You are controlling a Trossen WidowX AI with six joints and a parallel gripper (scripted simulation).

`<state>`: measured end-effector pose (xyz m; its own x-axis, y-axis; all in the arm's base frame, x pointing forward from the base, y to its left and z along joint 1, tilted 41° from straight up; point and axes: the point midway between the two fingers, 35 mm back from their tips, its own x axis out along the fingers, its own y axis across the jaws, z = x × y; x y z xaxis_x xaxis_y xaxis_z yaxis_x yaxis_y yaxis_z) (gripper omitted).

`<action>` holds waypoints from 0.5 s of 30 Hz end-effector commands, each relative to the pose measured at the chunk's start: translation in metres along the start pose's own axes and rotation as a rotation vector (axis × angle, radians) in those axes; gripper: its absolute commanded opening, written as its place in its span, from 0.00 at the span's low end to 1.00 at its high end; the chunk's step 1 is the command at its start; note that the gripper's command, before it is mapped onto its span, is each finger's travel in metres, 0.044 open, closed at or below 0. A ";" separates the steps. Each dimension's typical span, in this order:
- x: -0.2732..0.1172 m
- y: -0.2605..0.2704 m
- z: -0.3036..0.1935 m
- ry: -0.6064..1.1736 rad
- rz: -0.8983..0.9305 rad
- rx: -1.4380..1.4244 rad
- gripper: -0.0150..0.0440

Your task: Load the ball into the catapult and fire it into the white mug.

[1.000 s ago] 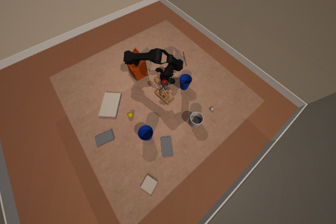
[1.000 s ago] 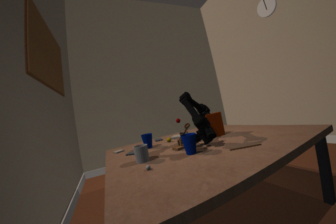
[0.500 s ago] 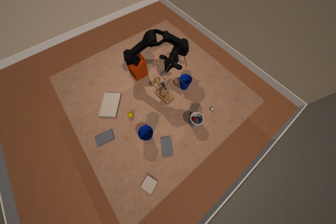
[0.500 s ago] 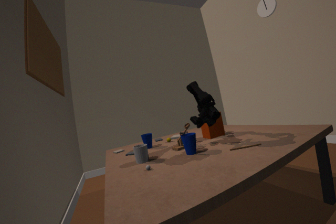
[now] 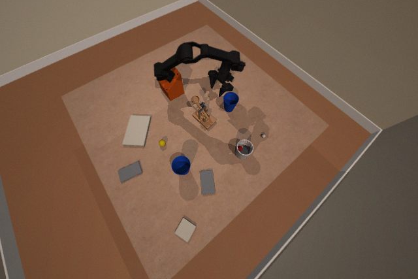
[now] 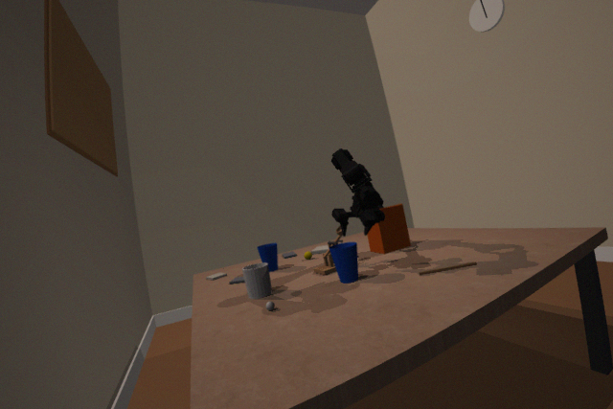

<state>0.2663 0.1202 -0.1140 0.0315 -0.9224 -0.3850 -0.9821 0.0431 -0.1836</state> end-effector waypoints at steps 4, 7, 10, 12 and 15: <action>-0.009 -0.032 0.005 -0.098 0.019 0.173 1.00; -0.013 -0.048 0.005 -0.142 0.029 0.253 1.00; -0.017 -0.064 0.005 -0.185 0.039 0.334 1.00; -0.020 -0.075 0.004 -0.214 0.046 0.386 1.00; -0.024 -0.094 0.000 -0.257 0.055 0.463 1.00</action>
<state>0.3423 0.1386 -0.0951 0.0680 -0.8113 -0.5807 -0.8411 0.2664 -0.4707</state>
